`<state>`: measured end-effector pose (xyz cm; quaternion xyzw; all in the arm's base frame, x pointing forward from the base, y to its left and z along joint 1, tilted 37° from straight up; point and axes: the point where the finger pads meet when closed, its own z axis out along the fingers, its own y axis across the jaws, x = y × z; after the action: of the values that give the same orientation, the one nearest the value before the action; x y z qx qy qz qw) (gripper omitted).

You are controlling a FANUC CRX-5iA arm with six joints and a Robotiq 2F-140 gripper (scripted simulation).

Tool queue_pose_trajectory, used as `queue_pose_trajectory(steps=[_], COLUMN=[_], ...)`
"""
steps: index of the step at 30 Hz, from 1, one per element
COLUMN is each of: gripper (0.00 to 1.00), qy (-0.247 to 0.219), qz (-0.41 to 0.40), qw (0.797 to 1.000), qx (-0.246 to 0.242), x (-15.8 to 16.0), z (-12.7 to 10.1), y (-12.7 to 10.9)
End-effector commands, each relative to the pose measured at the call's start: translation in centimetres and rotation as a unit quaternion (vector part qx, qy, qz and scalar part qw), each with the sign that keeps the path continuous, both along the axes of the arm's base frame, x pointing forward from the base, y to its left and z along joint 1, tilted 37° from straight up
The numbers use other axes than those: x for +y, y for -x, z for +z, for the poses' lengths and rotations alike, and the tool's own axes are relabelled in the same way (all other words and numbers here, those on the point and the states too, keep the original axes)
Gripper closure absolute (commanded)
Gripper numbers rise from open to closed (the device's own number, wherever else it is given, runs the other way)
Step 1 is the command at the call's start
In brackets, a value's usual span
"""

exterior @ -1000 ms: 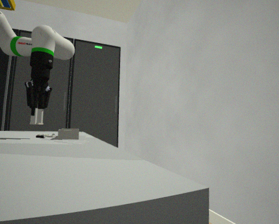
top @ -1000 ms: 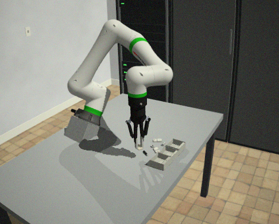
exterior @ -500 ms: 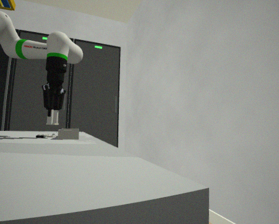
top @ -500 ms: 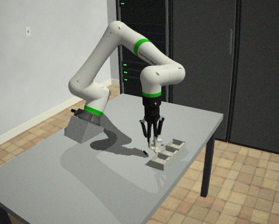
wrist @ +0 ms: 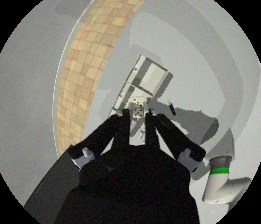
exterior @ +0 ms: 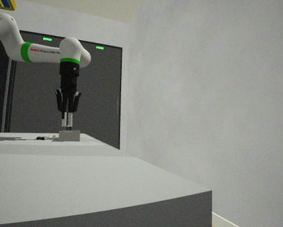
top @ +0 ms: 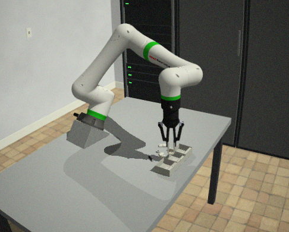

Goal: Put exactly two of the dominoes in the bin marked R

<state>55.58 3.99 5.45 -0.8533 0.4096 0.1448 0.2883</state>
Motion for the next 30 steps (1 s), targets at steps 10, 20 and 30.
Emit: queue_pose_trajectory(steps=[10, 20, 30], gripper=[0.87, 0.87, 0.87], qy=[0.006, 0.011, 0.011], qz=[-0.154, -0.212, -0.212], qw=[0.98, 0.962, 0.962], qx=[0.123, 0.171, 0.171], x=[0.64, 0.6, 0.61], z=[0.46, 0.43, 0.44], y=[-1.1, -1.03, -1.04])
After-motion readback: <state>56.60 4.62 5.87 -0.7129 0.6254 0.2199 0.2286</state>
